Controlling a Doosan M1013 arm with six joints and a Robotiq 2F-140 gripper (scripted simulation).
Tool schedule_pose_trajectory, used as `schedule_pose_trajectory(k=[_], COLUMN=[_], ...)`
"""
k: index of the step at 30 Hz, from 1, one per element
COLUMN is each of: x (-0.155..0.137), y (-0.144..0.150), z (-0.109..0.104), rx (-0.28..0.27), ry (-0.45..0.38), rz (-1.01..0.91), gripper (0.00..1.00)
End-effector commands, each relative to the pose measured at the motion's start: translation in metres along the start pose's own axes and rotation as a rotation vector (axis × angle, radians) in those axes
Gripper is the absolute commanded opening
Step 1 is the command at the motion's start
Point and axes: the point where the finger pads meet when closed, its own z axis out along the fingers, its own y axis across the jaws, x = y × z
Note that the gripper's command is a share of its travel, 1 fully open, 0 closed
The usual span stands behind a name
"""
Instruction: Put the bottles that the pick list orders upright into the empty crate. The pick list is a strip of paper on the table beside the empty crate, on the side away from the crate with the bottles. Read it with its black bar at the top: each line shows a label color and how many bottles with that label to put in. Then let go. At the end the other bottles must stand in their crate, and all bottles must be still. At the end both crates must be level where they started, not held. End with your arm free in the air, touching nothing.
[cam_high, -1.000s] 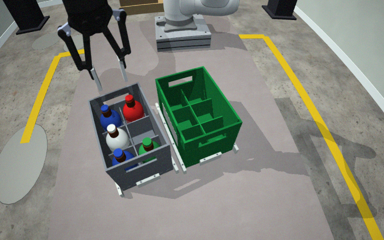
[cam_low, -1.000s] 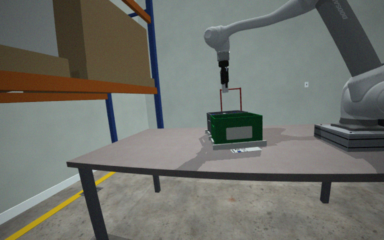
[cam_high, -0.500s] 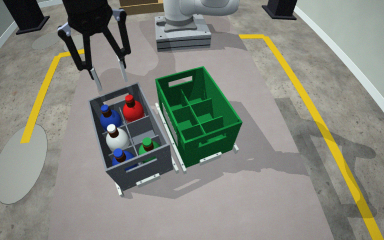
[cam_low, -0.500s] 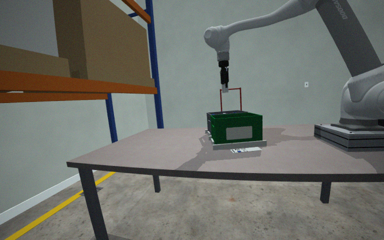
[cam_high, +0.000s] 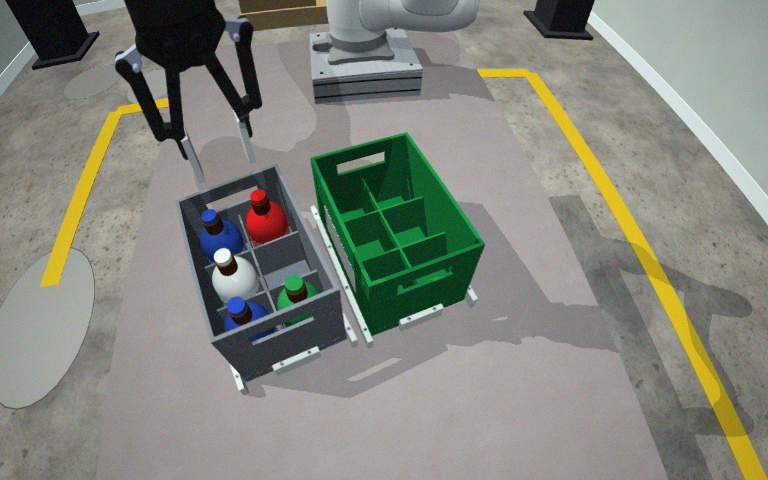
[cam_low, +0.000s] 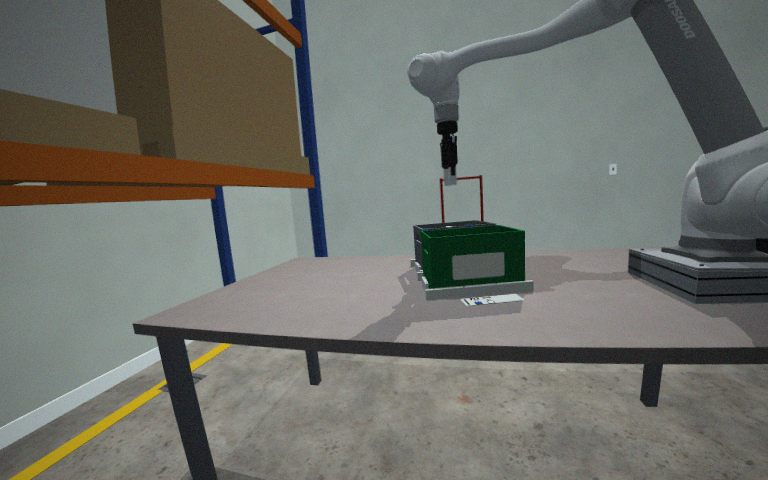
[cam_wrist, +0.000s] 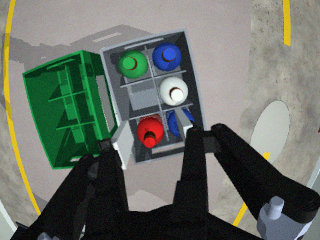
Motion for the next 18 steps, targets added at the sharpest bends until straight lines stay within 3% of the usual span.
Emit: schedule_pose_trajectory(k=[1, 18], x=[0.0000, -0.0062], y=[0.0000, 0.0037], z=[-0.0002, 0.0068], rx=[0.000, 0.000], ry=[0.000, 0.000], rz=[0.000, 0.067], gripper=[0.38, 0.38])
